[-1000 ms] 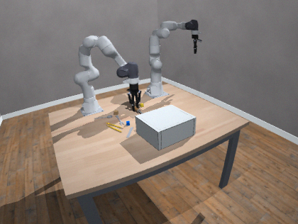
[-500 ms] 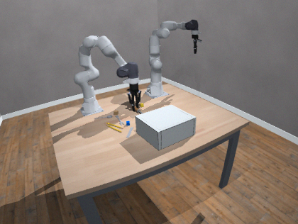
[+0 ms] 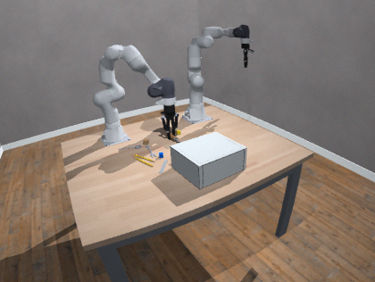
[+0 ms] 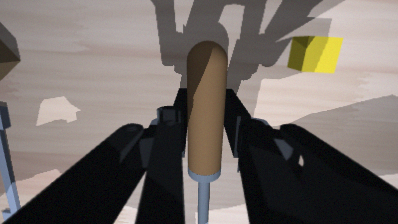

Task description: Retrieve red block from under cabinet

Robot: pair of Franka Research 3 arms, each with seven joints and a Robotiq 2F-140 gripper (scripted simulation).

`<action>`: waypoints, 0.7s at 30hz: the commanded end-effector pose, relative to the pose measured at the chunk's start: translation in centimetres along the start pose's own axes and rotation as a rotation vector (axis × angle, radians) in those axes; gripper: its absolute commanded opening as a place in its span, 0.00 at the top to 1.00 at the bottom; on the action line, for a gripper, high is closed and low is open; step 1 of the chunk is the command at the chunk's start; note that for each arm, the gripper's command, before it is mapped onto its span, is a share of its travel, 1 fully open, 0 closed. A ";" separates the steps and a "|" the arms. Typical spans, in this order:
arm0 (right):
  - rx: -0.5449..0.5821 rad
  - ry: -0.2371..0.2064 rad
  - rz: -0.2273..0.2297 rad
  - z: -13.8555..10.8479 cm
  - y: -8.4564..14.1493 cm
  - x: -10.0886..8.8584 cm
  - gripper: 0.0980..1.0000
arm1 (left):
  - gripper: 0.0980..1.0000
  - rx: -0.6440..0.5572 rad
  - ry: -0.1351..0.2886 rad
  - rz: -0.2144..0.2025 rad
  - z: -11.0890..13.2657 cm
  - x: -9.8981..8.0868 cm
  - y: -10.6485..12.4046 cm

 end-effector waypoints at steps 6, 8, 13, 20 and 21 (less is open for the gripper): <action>0.008 -0.005 0.001 -0.8 1.6 -0.1 1.00 | 0.00 0.000 0.000 0.000 0.0 0.0 0.0; 0.008 -0.005 0.001 -1.0 1.9 -0.1 1.00 | 0.00 0.000 0.000 0.000 0.0 0.0 0.0; 0.007 -0.005 0.001 -1.3 2.4 -0.1 1.00 | 0.00 0.000 0.000 0.000 0.0 0.0 0.0; 0.007 -0.005 0.001 -1.9 3.5 -0.1 1.00 | 0.00 0.000 0.000 0.000 0.0 0.0 0.0; 0.007 -0.005 0.001 -1.9 3.6 -0.1 1.00 | 0.00 0.000 0.000 0.000 0.0 0.0 0.0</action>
Point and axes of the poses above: on each arm, the point where the finger pads meet when closed, its own x axis out along the fingers, its own y axis across the jaws, z = x × y, the point moved 7 cm from there along -x, back along the fingers, and after that the axes turned 12 degrees about x, right-handed, at the moved point
